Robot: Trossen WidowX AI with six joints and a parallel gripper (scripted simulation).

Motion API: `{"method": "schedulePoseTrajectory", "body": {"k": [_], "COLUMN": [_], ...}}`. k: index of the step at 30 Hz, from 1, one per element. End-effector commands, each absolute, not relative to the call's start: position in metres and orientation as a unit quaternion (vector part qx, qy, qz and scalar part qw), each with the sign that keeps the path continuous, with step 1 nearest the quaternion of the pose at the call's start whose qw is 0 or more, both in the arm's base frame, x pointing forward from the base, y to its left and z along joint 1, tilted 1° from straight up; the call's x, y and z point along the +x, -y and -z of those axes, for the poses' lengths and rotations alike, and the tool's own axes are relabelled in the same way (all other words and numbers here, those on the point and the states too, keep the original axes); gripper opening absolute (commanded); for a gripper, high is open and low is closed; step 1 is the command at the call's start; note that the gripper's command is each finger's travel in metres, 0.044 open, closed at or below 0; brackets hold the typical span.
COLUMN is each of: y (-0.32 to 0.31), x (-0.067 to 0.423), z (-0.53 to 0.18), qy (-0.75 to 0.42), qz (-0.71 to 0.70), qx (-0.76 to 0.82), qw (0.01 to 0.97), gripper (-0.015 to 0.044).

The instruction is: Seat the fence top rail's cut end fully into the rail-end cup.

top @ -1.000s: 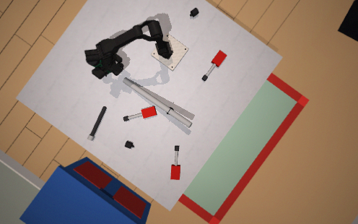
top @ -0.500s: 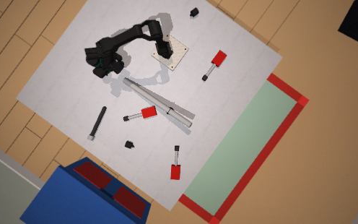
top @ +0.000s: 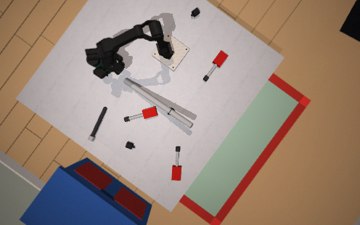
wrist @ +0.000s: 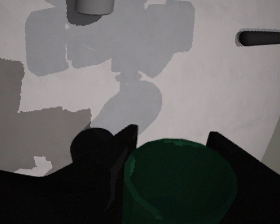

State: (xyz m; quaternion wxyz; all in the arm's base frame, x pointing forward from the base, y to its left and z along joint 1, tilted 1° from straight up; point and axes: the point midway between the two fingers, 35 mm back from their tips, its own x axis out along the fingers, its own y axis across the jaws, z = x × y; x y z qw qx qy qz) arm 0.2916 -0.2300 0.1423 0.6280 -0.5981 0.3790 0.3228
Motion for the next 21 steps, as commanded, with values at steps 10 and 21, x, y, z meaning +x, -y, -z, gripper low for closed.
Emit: {"method": "schedulePoseTrajectory", "body": {"k": [10, 21], "y": [0.23, 0.209], "x": [0.292, 0.295], "z": [-0.142, -0.163], "qy": [-0.379, -0.378], "qz": [-0.323, -0.324], "qx": [-0.598, -0.598], "qw": [0.628, 0.628], "gripper": [0.0131, 0.042]}}
